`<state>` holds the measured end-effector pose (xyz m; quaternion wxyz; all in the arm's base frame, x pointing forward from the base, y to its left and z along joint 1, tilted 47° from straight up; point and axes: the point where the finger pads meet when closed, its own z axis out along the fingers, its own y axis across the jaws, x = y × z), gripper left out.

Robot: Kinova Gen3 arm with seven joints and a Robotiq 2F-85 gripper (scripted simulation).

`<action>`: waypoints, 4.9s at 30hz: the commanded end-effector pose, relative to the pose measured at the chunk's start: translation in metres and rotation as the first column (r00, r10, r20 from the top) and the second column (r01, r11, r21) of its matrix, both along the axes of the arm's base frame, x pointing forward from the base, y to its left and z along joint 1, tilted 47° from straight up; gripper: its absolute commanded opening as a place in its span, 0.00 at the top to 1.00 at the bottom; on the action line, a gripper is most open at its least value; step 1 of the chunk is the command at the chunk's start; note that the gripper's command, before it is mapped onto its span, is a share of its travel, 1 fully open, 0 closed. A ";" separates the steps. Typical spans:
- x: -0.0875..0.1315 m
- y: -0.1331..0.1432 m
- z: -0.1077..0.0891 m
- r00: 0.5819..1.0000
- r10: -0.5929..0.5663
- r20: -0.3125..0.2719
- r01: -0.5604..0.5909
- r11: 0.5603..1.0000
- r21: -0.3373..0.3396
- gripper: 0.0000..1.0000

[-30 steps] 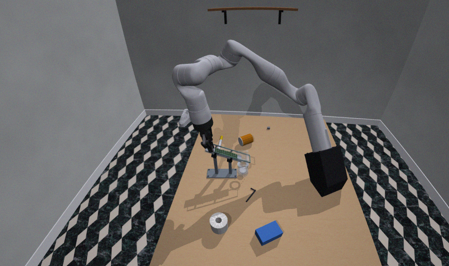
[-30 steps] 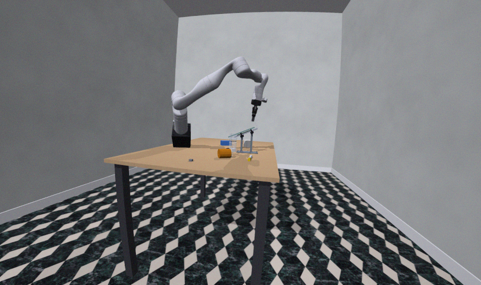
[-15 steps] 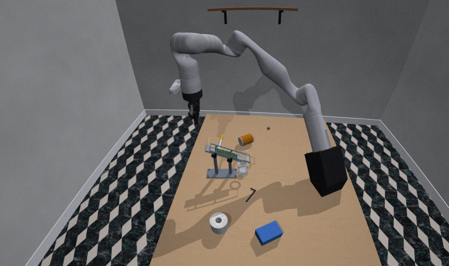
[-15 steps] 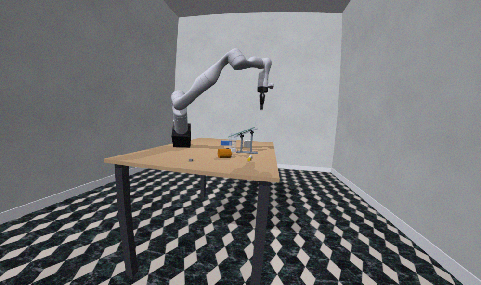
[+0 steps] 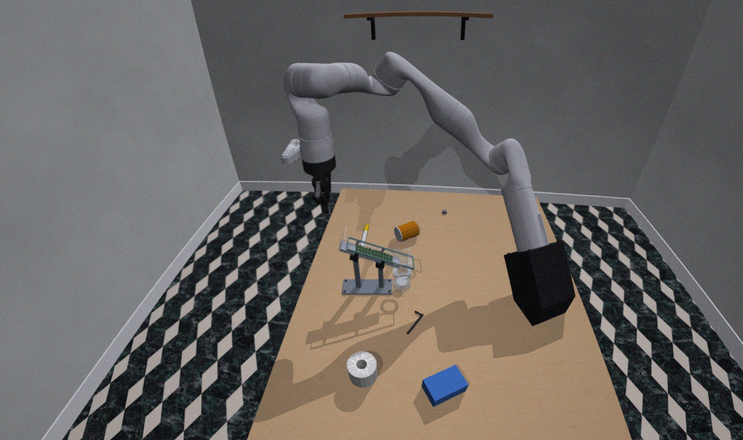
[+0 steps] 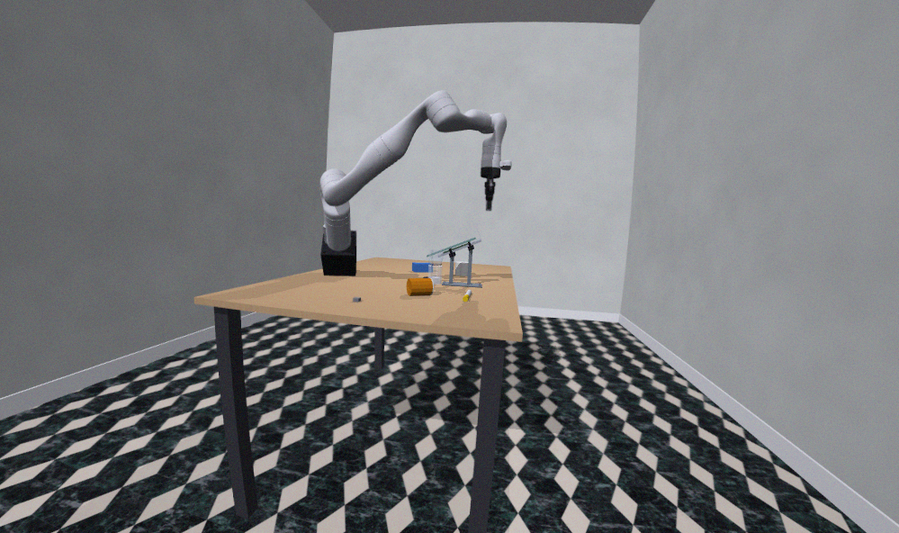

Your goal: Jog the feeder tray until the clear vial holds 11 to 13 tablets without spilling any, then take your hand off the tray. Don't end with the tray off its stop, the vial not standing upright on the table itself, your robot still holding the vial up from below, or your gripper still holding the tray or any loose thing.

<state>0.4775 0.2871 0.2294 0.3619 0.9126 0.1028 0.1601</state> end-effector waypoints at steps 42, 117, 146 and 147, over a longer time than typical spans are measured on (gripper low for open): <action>0.029 -0.065 -0.065 1.000 -0.007 -0.003 0.007 1.000 -0.006 1.00; 0.015 -0.075 -0.074 1.000 -0.007 -0.003 0.007 1.000 -0.006 1.00; 0.034 -0.061 -0.062 1.000 -0.007 -0.003 0.007 1.000 -0.006 1.00; 0.033 -0.062 -0.063 1.000 -0.007 -0.003 0.007 1.000 -0.006 1.00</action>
